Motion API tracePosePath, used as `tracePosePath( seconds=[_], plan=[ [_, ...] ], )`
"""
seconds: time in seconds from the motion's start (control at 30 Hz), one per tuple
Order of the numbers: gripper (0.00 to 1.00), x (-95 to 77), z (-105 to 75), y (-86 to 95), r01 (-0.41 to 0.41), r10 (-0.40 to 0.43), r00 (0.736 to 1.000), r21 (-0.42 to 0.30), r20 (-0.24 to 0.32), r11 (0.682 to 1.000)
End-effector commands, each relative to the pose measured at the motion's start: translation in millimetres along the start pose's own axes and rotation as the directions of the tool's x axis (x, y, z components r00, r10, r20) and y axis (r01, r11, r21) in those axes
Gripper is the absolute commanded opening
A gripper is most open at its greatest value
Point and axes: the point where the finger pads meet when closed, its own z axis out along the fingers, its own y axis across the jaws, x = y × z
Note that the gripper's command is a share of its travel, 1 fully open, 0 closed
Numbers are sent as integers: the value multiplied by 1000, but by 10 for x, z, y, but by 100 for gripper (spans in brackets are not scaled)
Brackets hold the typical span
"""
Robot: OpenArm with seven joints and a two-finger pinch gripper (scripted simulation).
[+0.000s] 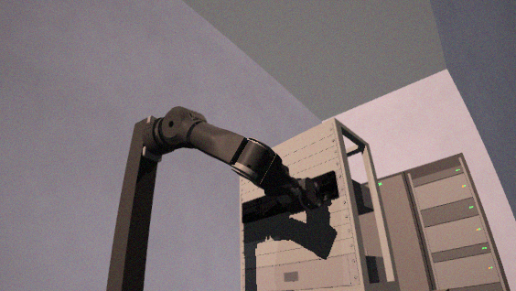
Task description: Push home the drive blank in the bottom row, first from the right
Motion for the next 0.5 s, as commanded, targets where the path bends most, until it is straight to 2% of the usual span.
tracePosePath(
  seconds=[0.0,0.47],
  plan=[
    [0,52,14,-29,-5,5,1000,11,-19,1000],
    [0,56,32,-30,-5,5,1000,11,-19,1000]
  ],
)
